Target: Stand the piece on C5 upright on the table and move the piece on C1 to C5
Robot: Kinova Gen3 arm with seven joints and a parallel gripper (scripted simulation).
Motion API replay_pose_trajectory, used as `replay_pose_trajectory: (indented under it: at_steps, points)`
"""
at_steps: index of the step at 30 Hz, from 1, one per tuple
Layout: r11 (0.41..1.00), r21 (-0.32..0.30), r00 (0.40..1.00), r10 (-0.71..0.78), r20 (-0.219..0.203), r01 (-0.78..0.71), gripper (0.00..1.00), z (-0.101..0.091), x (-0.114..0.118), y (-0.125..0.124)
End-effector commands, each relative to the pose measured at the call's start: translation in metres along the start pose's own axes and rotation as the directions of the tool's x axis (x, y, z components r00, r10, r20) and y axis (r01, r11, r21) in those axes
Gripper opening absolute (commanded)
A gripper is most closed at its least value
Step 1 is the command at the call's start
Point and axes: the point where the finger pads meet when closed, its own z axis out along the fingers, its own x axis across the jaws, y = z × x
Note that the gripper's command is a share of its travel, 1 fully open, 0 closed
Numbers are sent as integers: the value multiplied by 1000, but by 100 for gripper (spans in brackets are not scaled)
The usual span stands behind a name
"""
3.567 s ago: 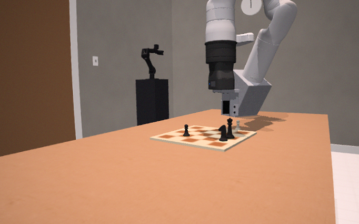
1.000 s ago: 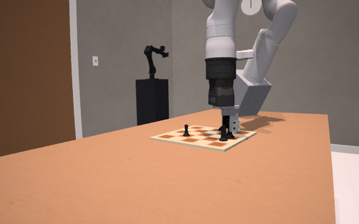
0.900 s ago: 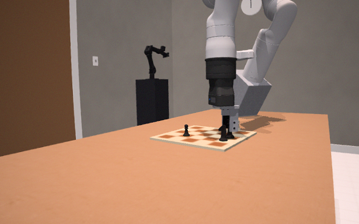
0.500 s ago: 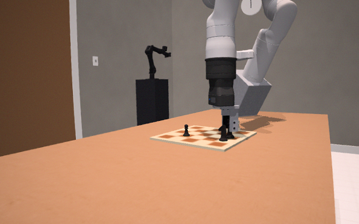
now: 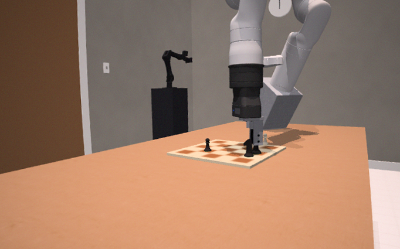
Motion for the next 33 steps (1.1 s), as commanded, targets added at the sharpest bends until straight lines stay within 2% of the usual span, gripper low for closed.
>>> replay_pose_trajectory:
  at_steps: [1,23,28,33]
  points:
    - [1000,-1,1000,0,0,0,0,0,0,1]
    - [1000,-1,1000,0,0,0,0,-2,0,1]
    - [1000,-1,1000,0,0,0,0,-8,0,1]
    - [1000,-1,1000,0,0,0,0,-34,0,1]
